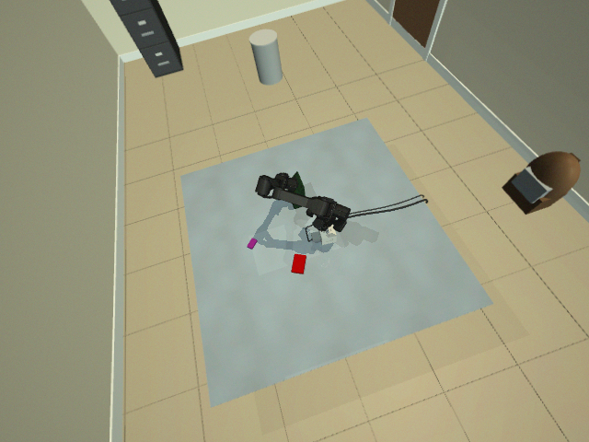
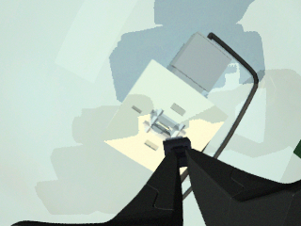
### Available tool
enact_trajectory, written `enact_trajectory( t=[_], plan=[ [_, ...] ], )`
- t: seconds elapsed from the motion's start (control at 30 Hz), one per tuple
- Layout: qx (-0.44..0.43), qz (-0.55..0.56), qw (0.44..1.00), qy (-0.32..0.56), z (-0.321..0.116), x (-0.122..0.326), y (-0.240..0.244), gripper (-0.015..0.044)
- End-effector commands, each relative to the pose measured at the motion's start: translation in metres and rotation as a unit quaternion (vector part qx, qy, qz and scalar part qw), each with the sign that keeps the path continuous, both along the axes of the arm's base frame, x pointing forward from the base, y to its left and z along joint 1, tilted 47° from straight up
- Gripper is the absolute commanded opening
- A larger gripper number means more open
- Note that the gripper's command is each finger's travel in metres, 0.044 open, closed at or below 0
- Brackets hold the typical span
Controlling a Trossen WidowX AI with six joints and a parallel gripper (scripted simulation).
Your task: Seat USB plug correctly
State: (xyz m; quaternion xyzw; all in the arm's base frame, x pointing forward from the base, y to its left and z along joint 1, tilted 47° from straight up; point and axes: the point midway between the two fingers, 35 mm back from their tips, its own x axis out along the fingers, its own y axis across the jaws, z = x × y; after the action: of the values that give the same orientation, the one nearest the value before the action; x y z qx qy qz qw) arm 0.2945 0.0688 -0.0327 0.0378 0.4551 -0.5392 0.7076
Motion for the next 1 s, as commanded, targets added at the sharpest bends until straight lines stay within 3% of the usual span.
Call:
enact_trajectory(
  t=[0.0,0.47,0.97],
  plan=[
    [0.0,0.033,0.999,0.036,-0.0003,0.0,-0.0002,0.0],
    [-0.001,0.157,0.973,0.168,-0.0003,0.0,-0.0002,0.0],
    [-0.001,0.285,0.91,0.303,-0.0003,0.0,-0.0002,0.0]
  ],
)
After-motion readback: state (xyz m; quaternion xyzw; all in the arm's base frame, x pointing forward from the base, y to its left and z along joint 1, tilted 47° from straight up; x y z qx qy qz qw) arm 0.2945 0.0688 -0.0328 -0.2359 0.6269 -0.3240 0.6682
